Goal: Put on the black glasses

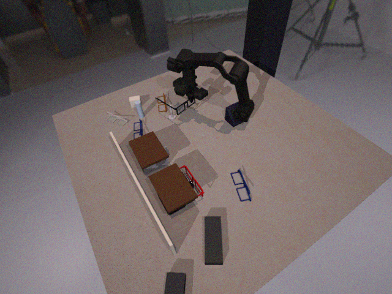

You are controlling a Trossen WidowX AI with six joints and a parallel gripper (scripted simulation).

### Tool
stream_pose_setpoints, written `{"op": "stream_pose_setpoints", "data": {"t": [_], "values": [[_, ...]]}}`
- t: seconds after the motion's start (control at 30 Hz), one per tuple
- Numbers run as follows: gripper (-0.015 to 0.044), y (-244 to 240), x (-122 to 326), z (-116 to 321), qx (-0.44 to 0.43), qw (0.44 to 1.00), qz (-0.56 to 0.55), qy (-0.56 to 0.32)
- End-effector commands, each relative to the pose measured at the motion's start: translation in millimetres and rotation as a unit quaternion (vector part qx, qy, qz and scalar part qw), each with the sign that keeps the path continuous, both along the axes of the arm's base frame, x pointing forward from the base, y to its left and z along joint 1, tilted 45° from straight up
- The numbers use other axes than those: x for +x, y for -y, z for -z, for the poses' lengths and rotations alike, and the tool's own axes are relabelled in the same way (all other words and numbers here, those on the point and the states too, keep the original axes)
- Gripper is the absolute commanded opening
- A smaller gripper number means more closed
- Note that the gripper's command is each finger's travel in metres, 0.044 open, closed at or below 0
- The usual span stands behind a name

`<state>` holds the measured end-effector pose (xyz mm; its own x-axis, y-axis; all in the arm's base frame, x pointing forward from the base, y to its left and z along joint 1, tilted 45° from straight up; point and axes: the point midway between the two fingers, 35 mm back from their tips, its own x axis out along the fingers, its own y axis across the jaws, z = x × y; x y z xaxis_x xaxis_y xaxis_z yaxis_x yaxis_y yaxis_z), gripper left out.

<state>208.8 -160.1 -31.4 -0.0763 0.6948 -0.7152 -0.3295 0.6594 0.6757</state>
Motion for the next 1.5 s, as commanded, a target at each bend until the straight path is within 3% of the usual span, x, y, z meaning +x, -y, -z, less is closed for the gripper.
{"op": "stream_pose_setpoints", "data": {"t": [0.0, 0.4, 0.83, 1.47], "values": [[0.0, -9.4, 10.3, -14.6, 0.002, 0.997, -0.056, 0.059], [0.0, -44.3, 32.9, -51.7, 0.02, 0.941, -0.24, 0.236], [0.0, -87.1, 47.3, -90.6, 0.044, 0.811, -0.417, 0.408], [0.0, -99.6, 46.3, -74.2, 0.044, 0.802, -0.422, 0.421]]}}
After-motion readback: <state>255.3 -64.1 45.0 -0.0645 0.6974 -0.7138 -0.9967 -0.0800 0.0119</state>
